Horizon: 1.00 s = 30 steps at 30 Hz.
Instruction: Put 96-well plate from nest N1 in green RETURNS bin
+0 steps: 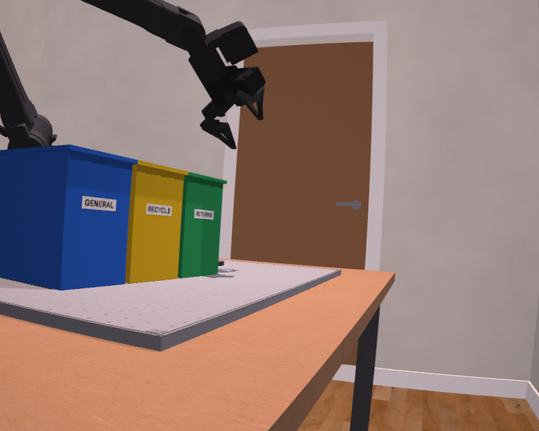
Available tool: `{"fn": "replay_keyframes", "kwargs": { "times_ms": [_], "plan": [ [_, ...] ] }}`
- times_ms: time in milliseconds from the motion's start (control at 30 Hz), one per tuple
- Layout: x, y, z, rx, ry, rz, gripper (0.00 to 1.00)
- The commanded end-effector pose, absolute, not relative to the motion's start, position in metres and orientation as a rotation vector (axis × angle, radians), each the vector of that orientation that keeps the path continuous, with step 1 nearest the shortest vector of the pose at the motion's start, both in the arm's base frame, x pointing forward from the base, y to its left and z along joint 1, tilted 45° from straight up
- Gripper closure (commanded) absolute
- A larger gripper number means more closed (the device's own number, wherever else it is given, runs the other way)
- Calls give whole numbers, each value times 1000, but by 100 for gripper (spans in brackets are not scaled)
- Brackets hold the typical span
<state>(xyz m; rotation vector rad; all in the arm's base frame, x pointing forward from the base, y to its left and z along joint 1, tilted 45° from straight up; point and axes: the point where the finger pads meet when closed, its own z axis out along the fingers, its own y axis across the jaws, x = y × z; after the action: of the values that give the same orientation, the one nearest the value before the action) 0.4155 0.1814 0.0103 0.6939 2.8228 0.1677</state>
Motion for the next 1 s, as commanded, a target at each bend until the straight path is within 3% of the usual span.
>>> {"fn": "replay_keyframes", "kwargs": {
  "times_ms": [0, 100, 333, 367, 500, 767, 967],
  "plan": [
    [425, 200, 17, 698, 2844, 112, 0],
    [391, 191, -11, 703, 2898, 31, 0],
    [388, 211, -17, 677, 2917, -79, 0],
    [361, 197, -35, 680, 2953, -138, 0],
    [376, 213, -27, 660, 2940, -171, 0],
    [318, 199, -60, 592, 3008, -500, 0],
    [315, 216, -62, 516, 2976, -665, 0]
  ]
}}
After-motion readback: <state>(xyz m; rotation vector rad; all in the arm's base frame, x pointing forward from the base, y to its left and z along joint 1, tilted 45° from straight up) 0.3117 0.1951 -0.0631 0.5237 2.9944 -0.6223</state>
